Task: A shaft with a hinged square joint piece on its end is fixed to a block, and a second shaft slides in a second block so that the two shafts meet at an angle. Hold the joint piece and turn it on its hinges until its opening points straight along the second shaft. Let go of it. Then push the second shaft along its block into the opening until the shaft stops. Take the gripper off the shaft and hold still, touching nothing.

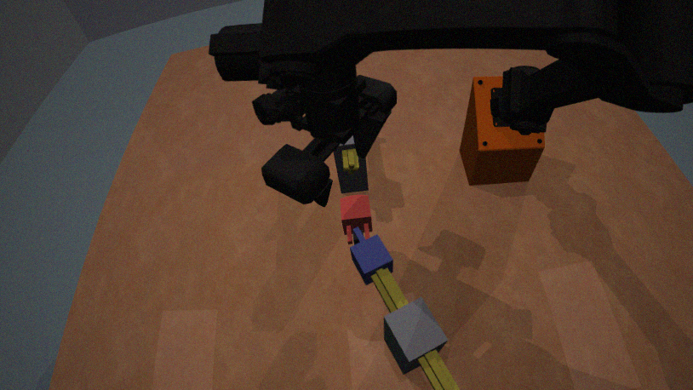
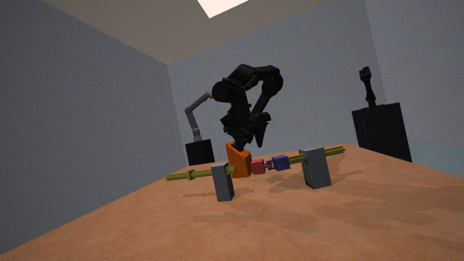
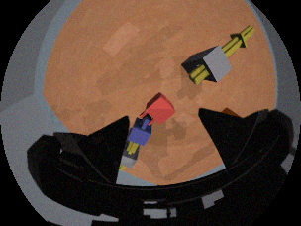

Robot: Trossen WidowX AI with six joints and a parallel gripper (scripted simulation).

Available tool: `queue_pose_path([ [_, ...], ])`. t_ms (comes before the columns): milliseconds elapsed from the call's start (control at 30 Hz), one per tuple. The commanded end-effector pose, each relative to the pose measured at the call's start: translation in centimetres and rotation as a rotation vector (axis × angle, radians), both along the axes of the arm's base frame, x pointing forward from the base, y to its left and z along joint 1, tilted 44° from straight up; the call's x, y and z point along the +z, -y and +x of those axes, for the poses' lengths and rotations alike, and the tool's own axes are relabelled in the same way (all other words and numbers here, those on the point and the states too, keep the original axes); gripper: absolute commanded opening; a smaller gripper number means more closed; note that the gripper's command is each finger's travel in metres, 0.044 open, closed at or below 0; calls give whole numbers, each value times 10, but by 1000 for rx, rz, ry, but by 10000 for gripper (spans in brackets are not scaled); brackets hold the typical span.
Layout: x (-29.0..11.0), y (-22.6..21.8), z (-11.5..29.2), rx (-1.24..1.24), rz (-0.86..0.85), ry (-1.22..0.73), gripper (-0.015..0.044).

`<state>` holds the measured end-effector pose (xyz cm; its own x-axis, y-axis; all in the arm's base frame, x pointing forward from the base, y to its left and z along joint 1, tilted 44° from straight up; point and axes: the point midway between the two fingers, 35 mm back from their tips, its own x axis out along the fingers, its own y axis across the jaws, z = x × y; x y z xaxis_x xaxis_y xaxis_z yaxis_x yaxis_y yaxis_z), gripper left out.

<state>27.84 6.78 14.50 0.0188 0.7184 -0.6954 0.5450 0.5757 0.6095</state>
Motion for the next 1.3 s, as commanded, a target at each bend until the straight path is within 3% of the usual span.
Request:
queue_pose_path([
  [0,8,7,-1,84,-16,85,440],
  [567,45,36,-11,469,-50,447,440],
  [833,42,36,-10,441,-39,423,440],
  [1267,11,44,-4,169,78,105,440],
])
